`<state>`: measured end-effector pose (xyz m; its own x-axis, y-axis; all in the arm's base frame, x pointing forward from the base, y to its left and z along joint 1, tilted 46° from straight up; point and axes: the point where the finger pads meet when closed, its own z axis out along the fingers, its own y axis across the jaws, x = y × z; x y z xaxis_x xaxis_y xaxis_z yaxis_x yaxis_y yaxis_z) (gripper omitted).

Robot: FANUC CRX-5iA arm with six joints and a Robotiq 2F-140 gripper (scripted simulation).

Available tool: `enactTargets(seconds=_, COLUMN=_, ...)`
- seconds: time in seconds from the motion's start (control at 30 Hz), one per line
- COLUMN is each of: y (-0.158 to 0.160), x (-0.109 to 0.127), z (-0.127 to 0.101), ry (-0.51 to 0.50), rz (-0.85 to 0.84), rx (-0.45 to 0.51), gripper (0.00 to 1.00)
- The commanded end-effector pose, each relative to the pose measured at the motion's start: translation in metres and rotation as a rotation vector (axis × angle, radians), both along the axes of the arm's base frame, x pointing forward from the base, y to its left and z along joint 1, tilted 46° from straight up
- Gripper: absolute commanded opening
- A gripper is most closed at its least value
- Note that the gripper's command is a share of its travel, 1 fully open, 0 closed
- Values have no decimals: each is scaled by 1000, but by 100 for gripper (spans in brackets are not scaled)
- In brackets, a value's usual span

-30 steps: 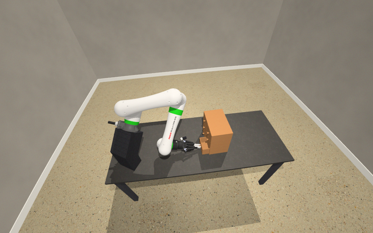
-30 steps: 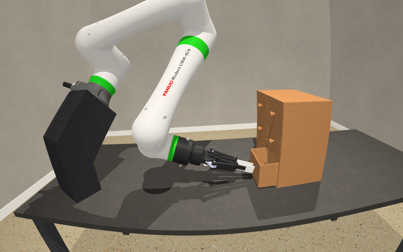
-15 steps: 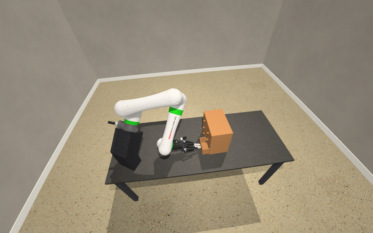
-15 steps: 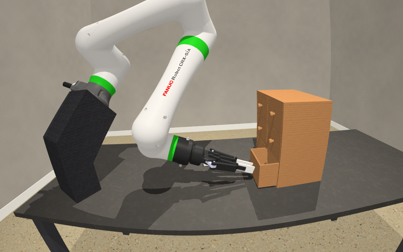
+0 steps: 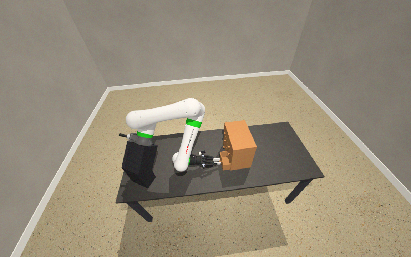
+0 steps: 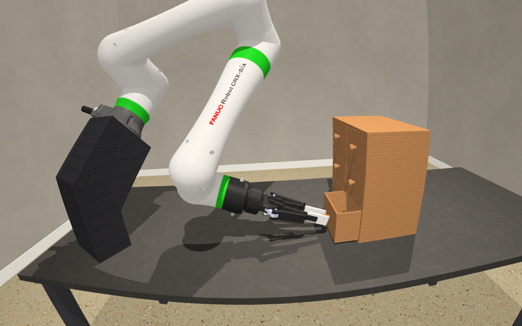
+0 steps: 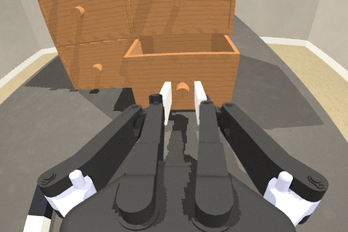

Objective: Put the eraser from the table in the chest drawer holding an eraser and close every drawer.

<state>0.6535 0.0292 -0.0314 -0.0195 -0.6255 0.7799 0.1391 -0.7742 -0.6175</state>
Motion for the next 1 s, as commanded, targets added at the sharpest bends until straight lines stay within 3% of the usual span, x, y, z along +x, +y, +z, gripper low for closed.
enactTargets(seconds=0.0, y=2, x=-12, z=-4, ry=-1, rz=1, rx=-1, gripper=20)
enactTargets(seconds=0.17, y=5, x=-34, z=-13, ry=-1, rz=1, rx=-1, gripper=20)
enactTargets(seconds=0.5, y=5, x=-44, z=-16, ry=-1, rz=1, rx=-1, gripper=20)
enactTargets(seconds=0.97, y=-47, x=-120, z=33, ry=-1, rz=1, rx=-1, gripper=20)
